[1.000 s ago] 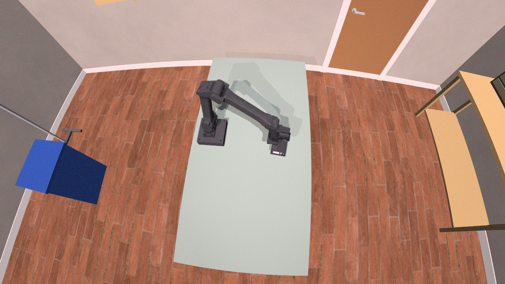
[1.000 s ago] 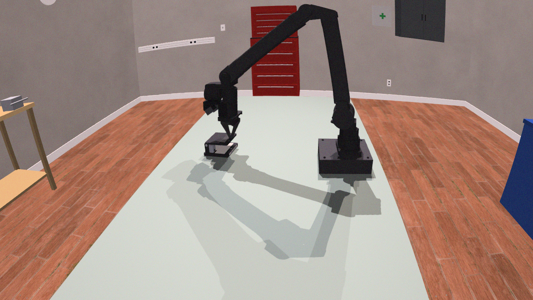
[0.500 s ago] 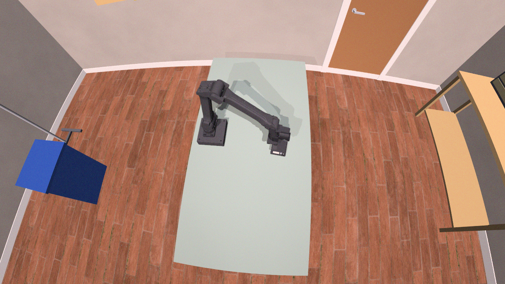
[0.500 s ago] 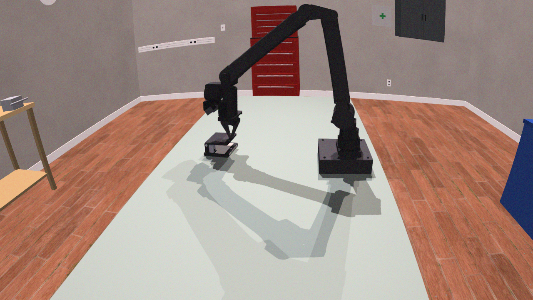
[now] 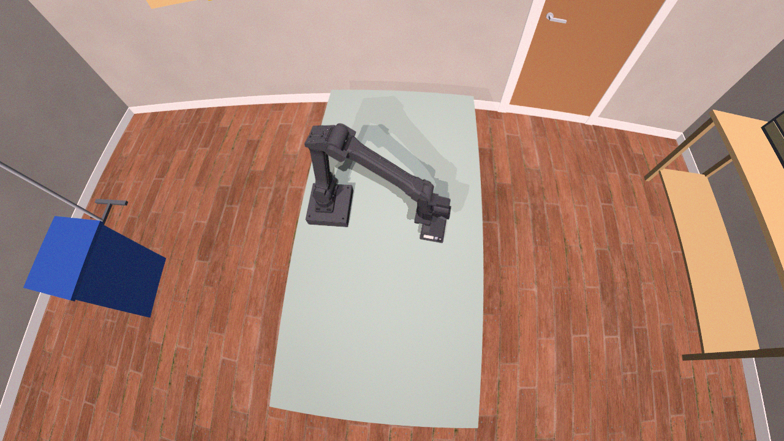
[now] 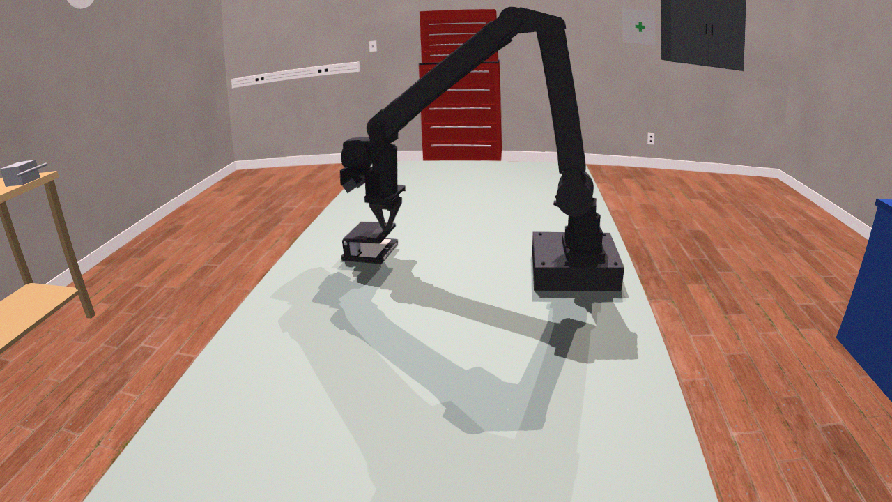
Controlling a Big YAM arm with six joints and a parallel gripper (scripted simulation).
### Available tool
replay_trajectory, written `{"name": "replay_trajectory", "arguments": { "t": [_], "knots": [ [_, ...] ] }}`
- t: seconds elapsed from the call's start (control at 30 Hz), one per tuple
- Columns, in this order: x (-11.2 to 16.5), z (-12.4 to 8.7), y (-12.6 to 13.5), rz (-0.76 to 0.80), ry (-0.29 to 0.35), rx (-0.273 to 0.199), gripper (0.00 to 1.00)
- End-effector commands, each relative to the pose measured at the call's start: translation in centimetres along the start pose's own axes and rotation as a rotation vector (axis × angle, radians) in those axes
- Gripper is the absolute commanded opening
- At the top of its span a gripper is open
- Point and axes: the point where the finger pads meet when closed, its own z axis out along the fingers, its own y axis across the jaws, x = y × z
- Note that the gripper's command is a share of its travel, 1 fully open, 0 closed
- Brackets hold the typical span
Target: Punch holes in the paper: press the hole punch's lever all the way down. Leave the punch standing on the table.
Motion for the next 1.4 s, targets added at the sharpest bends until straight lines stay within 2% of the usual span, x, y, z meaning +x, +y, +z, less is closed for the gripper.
{"name": "replay_trajectory", "arguments": {
  "t": [0.0, 0.37, 0.63, 0.87, 1.37],
  "knots": [
    [0.6, 4.6, -0.5, 0.005, 0.051, 0.0, 0.0],
    [0.0, 3.6, -0.5, 0.005, 0.041, 0.0, 0.0],
    [-1.4, 1.4, -0.3, 0.005, 0.021, 0.001, 0.0],
    [-0.2, 0.5, 0.0, 0.004, 0.055, 0.0, 0.0],
    [-0.1, -1.5, 0.4, 0.002, 0.065, -0.001, 0.0]
  ]
}}
